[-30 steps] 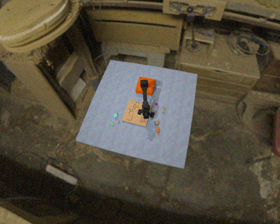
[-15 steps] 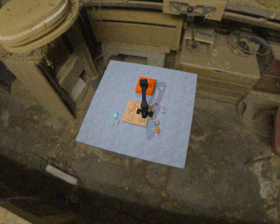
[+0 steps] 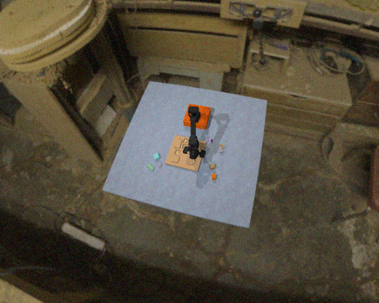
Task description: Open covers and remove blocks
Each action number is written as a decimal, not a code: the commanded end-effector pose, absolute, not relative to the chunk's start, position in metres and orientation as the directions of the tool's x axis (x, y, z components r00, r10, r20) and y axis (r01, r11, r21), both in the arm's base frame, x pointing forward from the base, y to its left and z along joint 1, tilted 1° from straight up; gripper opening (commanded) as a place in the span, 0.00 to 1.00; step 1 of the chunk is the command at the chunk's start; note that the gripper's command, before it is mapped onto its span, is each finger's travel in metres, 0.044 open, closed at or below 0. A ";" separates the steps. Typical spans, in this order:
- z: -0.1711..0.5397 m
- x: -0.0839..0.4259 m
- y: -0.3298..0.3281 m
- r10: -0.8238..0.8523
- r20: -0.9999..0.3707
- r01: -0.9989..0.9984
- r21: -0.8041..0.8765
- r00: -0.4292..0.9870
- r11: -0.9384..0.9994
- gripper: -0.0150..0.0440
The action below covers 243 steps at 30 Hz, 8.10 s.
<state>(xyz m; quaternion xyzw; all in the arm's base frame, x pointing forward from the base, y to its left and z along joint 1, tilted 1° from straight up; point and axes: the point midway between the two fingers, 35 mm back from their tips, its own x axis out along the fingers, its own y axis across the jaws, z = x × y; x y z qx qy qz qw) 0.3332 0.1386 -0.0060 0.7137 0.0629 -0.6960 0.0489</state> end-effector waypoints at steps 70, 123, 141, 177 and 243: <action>-0.006 0.380 0.074 0.014 -1.000 0.158 -0.010 0.025 -0.987 0.25; 0.042 0.377 0.060 0.015 -1.000 -0.042 -0.015 0.013 -0.999 0.25; 0.055 0.286 0.013 0.013 -1.000 -0.993 -0.014 0.013 -0.117 0.25; 0.046 0.218 -0.006 0.008 -1.000 0.755 0.016 0.014 0.655 0.25; -0.019 0.224 0.004 0.009 -1.000 0.755 0.016 0.014 0.655 0.25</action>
